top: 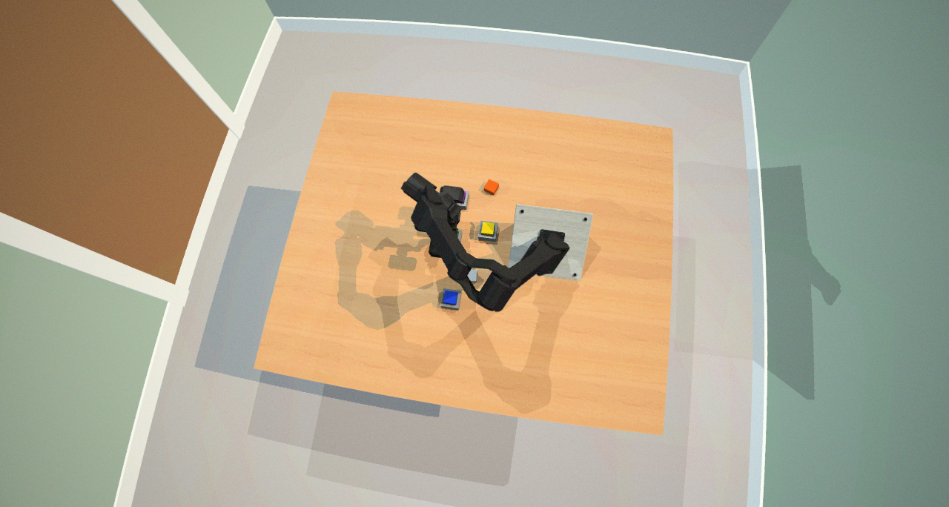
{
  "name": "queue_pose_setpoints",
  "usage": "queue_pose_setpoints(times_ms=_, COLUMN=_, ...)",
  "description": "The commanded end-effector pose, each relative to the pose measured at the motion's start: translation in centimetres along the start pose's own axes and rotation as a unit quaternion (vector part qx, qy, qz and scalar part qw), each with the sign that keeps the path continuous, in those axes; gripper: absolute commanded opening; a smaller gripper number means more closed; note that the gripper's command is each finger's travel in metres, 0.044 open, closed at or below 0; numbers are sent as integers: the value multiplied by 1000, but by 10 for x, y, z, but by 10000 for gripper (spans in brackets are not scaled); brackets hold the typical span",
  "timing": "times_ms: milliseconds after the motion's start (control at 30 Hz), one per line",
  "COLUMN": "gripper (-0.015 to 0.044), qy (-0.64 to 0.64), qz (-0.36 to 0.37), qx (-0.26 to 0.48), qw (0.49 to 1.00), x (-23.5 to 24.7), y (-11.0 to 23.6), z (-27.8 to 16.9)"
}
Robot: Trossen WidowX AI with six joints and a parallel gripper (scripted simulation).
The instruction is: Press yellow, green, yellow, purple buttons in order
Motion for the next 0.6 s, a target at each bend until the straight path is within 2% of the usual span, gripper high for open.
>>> queue_pose_setpoints(times_ms=0, gripper=20, qy=-5, qz=4, qx=3, qw=1000, x=1, y=-10, z=-2)
queue_pose_setpoints(times_ms=567, gripper=20, qy=-4, qz=5, qx=3, qw=1000, x=1, y=-23, z=-3)
Point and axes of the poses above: the point midway between the two fingers, 35 mm back from their tips, its own y axis back along the fingers, its own x axis across the jaws, z = x × y, the point moved 5 cm from there along y, back along the fingers, and after that the axes turned 7 degrees about y, right-handed, at the moved point
